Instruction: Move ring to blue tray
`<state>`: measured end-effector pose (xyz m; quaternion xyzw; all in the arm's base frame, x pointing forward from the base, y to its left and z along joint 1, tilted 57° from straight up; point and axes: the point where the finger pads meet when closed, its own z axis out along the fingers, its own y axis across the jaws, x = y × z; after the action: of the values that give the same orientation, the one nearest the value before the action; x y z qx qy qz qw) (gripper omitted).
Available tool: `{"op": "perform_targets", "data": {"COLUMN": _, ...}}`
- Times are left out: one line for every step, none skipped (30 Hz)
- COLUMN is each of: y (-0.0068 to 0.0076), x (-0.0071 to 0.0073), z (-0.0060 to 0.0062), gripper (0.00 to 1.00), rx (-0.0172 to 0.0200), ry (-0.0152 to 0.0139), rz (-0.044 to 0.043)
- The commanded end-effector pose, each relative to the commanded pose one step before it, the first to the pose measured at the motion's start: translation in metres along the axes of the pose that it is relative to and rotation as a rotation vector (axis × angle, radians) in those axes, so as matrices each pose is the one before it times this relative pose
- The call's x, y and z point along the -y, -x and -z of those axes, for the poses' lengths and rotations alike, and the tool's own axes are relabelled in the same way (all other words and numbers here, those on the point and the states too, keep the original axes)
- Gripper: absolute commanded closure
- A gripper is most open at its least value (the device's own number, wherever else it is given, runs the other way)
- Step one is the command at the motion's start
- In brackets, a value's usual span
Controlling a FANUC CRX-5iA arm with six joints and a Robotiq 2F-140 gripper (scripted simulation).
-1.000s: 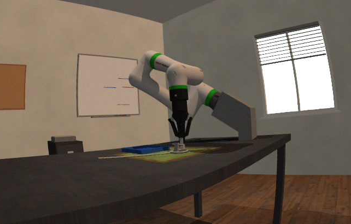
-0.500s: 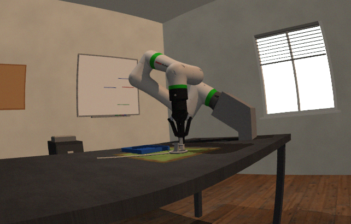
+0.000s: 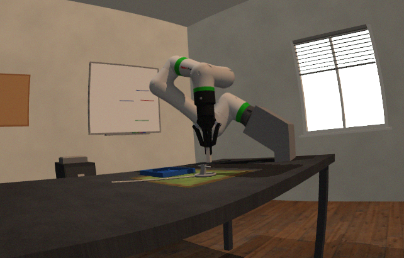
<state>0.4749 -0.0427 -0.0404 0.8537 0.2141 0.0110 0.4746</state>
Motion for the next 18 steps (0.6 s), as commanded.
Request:
{"op": "perform_targets", "data": {"y": -0.00061, "x": -0.00038, "z": 0.01671, "gripper": 0.9, "rx": -0.00038, "ry": 0.00079, "rz": -0.00035}}
{"op": "perform_targets", "data": {"y": 0.0, "x": 0.0, "z": 0.00427, "gripper": 0.9, "rx": 0.0, "ry": 0.0, "rz": 0.0}}
{"op": "perform_targets", "data": {"y": -0.00001, "x": -0.00001, "z": 0.00381, "gripper": 0.9, "rx": 0.0, "ry": 0.00001, "rz": -0.00001}}
{"op": "perform_targets", "data": {"y": 0.0, "x": 0.0, "z": 0.00328, "gripper": 0.9, "rx": 0.0, "ry": 0.0, "rz": 0.0}}
{"op": "perform_targets", "data": {"y": 0.00001, "x": 0.00001, "z": 0.0027, "gripper": 0.9, "rx": 0.0, "ry": -0.00001, "rz": 0.00001}}
{"op": "perform_targets", "data": {"y": -0.00001, "x": 0.0, "z": 0.00213, "gripper": 0.9, "rx": 0.0, "ry": 0.00001, "rz": -0.00001}}
{"op": "perform_targets", "data": {"y": 0.0, "x": 0.0, "z": 0.00155, "gripper": 0.9, "rx": 0.0, "ry": 0.0, "rz": 0.0}}
{"op": "perform_targets", "data": {"y": 0.0, "x": 0.0, "z": 0.00101, "gripper": 0.9, "rx": 0.0, "ry": -0.00001, "rz": 0.00001}}
{"op": "perform_targets", "data": {"y": 0.0, "x": 0.0, "z": 0.00056, "gripper": 0.9, "rx": 0.0, "ry": -0.00001, "rz": 0.00001}}
{"op": "perform_targets", "data": {"y": 0.0, "x": 0.0, "z": 0.00022, "gripper": 0.9, "rx": 0.0, "ry": 0.0, "rz": 0.0}}
{"op": "perform_targets", "data": {"y": 0.0, "x": 0.0, "z": 0.00003, "gripper": 0.9, "rx": 0.0, "ry": 0.0, "rz": 0.0}}
{"op": "perform_targets", "data": {"y": 0.0, "x": 0.0, "z": 0.0, "gripper": 0.9, "rx": 0.0, "ry": 0.0, "rz": 0.0}}
{"op": "perform_targets", "data": {"y": 0.0, "x": 0.0, "z": 0.0, "gripper": 0.9, "rx": 0.0, "ry": 0.0, "rz": 0.0}}
{"op": "perform_targets", "data": {"y": 0.0, "x": 0.0, "z": 0.0, "gripper": 0.9, "rx": 0.0, "ry": 0.0, "rz": 0.0}}
{"op": "perform_targets", "data": {"y": 0.0, "x": 0.0, "z": 0.0, "gripper": 0.9, "rx": 0.0, "ry": 0.0, "rz": 0.0}}
{"op": "perform_targets", "data": {"y": 0.0, "x": 0.0, "z": 0.0, "gripper": 0.9, "rx": 0.0, "ry": 0.0, "rz": 0.0}}
{"op": "perform_targets", "data": {"y": 0.0, "x": 0.0, "z": 0.0, "gripper": 0.9, "rx": 0.0, "ry": 0.0, "rz": 0.0}}
{"op": "perform_targets", "data": {"y": 0.0, "x": 0.0, "z": 0.0, "gripper": 0.9, "rx": 0.0, "ry": 0.0, "rz": 0.0}}
